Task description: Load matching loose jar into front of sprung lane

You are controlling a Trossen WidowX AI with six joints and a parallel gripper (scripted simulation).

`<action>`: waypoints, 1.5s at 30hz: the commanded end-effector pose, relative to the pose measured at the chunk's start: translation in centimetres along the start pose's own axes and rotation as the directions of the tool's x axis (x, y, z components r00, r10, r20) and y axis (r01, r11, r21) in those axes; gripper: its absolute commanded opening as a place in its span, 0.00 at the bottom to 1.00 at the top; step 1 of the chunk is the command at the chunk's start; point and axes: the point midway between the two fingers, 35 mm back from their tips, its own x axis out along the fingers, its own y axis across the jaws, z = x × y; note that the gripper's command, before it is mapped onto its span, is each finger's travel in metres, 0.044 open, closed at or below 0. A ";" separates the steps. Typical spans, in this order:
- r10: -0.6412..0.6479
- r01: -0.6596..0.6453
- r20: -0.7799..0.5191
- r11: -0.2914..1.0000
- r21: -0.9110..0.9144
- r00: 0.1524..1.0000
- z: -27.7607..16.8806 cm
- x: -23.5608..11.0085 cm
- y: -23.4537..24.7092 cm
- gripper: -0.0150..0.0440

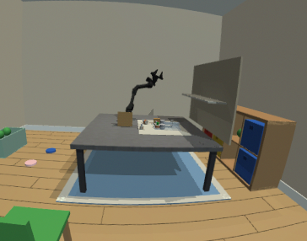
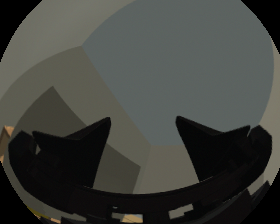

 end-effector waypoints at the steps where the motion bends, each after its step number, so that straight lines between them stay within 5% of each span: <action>1: 0.004 -0.004 -0.001 1.000 -0.009 1.000 -0.2 0.0 0.1 0.98; 12: 0.197 -0.258 -0.178 0.860 -0.440 0.964 -14.5 2.0 5.3 1.00; 24: 0.273 -0.590 -0.539 0.545 -0.596 0.797 -32.6 0.6 4.0 1.00; 34: 0.187 -0.864 -0.857 0.270 -0.425 0.480 -48.4 -4.9 -2.9 1.00; 45: 0.036 -0.985 -0.999 0.166 0.044 -0.038 -59.6 -16.3 -14.1 1.00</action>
